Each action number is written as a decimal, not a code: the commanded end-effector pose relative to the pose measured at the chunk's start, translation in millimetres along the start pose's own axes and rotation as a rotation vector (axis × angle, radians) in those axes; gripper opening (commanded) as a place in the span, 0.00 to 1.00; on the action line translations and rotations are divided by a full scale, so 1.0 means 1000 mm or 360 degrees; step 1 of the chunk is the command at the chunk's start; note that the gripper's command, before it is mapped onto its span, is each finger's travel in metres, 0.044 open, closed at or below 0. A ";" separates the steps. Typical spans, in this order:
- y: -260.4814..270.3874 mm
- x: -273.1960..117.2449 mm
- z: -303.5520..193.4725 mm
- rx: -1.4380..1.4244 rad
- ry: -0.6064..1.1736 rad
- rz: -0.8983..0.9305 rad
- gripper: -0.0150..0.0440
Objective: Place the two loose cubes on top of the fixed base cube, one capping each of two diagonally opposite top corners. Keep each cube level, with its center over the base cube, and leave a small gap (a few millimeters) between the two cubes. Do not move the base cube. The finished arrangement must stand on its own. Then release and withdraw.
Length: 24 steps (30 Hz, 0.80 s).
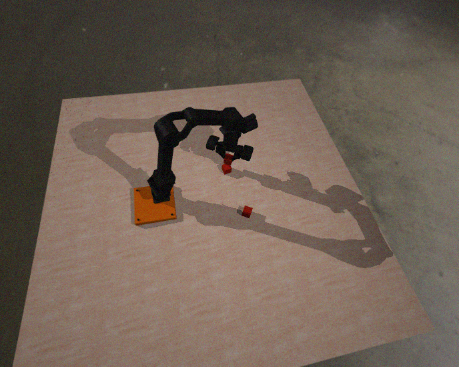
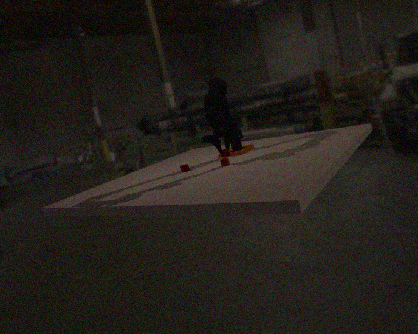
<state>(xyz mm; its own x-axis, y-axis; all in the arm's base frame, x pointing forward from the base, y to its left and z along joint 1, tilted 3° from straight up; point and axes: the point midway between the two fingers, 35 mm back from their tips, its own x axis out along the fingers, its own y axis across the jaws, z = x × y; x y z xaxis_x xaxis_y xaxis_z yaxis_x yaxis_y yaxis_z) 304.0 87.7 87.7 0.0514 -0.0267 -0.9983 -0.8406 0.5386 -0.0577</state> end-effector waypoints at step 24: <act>-0.001 0.011 -0.001 -0.0002 0.0001 -0.0007 0.43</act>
<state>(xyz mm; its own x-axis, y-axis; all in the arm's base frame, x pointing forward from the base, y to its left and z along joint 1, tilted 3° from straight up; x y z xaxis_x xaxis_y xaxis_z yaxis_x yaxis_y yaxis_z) 304.1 86.4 76.4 0.0515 -0.0268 -0.9983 -0.8423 0.5360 -0.0579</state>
